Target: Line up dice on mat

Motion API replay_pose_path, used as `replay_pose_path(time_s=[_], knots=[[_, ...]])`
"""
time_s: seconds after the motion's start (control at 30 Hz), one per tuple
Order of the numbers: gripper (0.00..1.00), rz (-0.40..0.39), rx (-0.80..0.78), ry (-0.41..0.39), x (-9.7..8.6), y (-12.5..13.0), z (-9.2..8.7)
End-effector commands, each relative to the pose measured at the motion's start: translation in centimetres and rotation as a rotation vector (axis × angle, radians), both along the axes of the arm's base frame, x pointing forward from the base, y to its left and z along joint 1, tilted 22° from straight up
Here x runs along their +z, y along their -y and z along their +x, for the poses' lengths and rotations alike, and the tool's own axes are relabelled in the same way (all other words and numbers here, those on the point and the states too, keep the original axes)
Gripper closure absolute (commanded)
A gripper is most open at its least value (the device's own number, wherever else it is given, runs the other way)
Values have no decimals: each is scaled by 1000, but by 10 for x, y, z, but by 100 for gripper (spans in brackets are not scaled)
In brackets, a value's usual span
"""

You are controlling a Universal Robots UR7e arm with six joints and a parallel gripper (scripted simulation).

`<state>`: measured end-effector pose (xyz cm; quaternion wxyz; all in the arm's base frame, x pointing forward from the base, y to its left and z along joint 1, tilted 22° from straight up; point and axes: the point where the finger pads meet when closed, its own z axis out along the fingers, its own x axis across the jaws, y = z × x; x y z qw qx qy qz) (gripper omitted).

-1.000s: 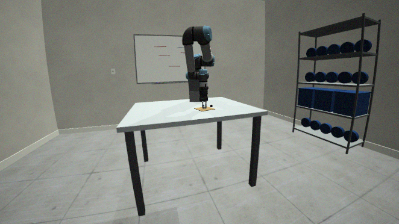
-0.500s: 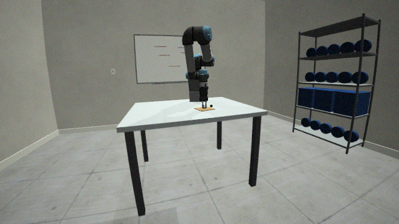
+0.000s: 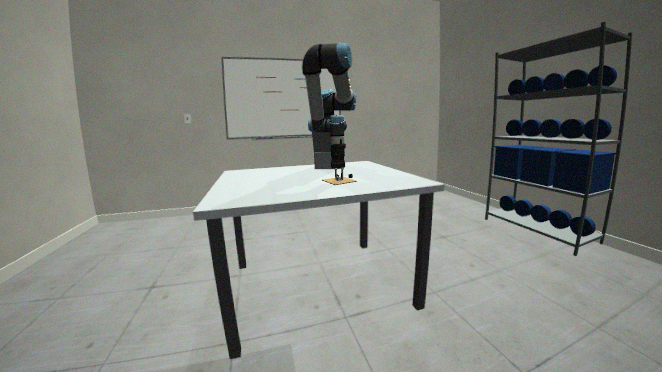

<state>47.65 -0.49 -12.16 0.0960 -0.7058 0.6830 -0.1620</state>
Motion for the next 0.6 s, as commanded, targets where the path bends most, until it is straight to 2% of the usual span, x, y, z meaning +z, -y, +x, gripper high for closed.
replay_pose_path(time_s=[0.0,0.07,0.1,0.57], knots=[[36,0,0,1,0,0,0],[36,0,0,1,0,0,0],[30,0,0,1,0,0,0],[30,0,0,1,1,0,0]])
